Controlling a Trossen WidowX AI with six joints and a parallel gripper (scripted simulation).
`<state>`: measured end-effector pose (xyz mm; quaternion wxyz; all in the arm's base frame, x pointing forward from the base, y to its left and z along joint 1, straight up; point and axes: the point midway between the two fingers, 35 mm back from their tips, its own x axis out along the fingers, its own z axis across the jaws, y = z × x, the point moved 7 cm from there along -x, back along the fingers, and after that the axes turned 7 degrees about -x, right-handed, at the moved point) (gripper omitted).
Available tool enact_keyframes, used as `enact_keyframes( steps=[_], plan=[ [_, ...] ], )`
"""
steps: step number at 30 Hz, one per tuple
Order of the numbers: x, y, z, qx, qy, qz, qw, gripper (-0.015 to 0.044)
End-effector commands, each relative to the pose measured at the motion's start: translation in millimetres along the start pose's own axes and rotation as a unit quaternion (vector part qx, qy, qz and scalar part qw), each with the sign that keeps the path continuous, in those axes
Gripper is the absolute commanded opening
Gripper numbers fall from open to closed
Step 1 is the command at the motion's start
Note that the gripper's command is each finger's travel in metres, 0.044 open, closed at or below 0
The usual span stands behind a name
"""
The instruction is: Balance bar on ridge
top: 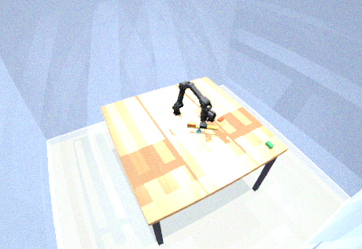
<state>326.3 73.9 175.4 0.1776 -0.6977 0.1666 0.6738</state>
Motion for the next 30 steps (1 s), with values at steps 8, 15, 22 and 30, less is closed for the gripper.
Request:
enact_keyframes(
  steps=[8,15,22,30],
  plan=[
    [2.2,-0.2,0.1,0.001,-0.001,0.0,1.0,0.0],
    [0.6,-0.3,0.1,0.001,-0.001,0.0,1.0,0.0],
    [0.6,-0.4,0.0,0.001,-0.001,0.0,1.0,0.0],
    [0.2,-0.2,0.0,0.0,0.0,0.0,1.0,0.0]
  ],
)
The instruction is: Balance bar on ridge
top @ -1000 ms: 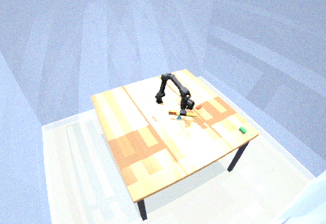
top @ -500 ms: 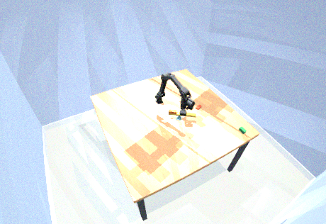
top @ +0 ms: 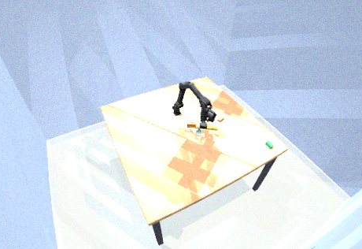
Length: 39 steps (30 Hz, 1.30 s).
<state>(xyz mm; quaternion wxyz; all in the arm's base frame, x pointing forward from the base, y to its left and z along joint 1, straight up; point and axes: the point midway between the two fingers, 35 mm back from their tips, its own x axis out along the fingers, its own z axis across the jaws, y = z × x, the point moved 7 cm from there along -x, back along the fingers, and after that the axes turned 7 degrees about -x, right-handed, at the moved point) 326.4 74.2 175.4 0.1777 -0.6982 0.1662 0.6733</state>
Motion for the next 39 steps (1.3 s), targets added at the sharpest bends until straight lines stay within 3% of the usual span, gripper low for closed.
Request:
enact_keyframes(
  steps=[1,22,28,39],
  plan=[
    [0.2,0.0,0.0,0.0,0.0,0.0,1.0,0.0],
    [0.2,0.0,0.0,0.0,0.0,0.0,1.0,0.0],
    [0.2,0.0,0.0,0.0,0.0,0.0,1.0,0.0157],
    [0.2,0.0,0.0,0.0,0.0,0.0,1.0,0.0167]
  ],
)
